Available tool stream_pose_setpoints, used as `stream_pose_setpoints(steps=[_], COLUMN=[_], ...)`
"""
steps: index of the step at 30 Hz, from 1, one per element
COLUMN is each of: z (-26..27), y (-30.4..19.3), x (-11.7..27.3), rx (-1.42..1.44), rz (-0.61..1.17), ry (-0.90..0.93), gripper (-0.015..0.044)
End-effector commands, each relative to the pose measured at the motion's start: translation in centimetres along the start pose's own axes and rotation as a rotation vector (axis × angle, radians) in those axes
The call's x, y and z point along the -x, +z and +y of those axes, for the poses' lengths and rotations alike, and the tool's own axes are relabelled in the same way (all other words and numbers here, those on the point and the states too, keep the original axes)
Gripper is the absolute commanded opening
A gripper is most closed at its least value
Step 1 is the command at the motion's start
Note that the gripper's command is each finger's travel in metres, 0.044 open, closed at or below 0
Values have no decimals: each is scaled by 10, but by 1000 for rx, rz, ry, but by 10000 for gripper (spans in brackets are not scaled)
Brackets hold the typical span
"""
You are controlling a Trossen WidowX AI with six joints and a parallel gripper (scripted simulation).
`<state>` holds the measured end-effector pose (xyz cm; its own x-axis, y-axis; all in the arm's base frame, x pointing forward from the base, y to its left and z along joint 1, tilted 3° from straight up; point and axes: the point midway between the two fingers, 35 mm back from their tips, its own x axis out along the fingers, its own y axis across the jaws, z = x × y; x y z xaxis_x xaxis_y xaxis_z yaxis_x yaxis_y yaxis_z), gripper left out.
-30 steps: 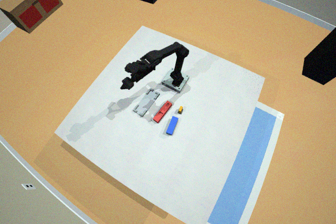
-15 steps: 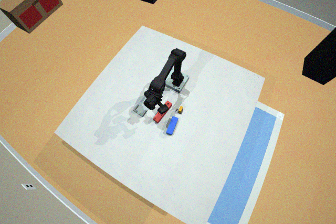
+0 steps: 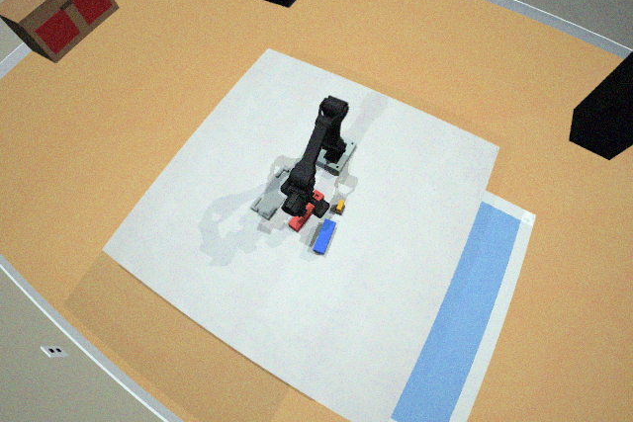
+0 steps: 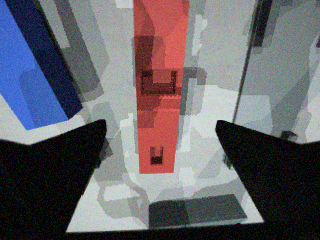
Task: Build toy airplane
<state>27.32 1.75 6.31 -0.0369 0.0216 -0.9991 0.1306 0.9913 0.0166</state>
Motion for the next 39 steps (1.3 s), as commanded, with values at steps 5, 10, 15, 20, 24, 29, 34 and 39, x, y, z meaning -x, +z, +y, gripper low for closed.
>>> stream_pose_setpoints(steps=[5,10,15,20,24,29,34,39], z=[1,1,1,1,1,1,1,1], y=[0,1,1,2,2,1,1,0], x=[-21,-25,-33,-42,-48,-56,-64,-69], rx=[5,5,5,5,5,5,5,5], rz=[-6,-6,-6,-6,-6,-6,-6,-6], ry=[6,6,6,6,6,6,6,6], gripper=[440,440,440,440,440,440,440,440])
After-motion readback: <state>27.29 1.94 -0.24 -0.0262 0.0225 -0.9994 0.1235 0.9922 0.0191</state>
